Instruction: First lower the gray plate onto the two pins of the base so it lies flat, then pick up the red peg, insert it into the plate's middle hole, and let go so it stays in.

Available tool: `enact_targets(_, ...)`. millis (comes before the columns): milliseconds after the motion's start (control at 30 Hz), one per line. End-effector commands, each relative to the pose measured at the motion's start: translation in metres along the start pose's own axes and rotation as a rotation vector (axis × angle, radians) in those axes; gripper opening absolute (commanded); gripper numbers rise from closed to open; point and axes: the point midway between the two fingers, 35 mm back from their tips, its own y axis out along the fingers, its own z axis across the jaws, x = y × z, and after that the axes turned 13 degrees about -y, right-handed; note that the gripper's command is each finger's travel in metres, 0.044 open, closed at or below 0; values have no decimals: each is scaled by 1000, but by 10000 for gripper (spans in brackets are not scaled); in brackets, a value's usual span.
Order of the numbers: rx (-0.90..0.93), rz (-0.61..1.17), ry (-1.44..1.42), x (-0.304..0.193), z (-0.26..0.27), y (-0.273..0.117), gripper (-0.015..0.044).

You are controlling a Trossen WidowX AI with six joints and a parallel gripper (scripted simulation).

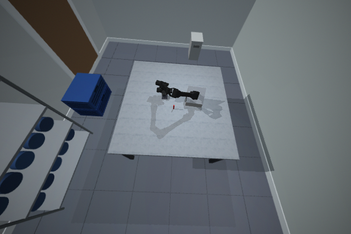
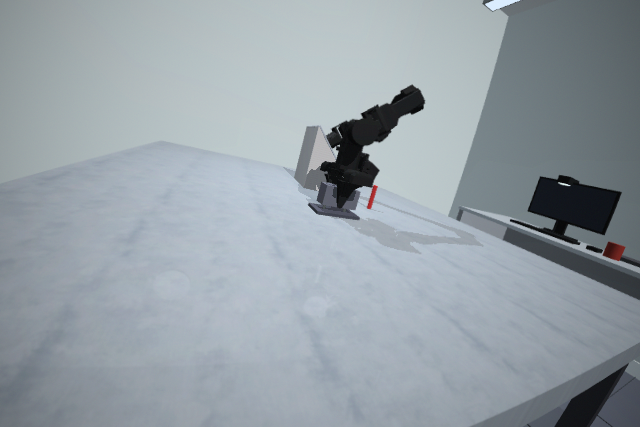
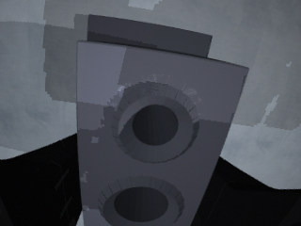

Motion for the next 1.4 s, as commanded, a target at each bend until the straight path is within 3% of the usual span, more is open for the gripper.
enact_targets(0,15,-5,2,0,4,9,0)
enact_targets(600,6,-4,0,0,1,7,0)
enact_targets(1167,6,-4,0,0,1,7,440)
enact_targets(1367,6,-4,0,0,1,7,440)
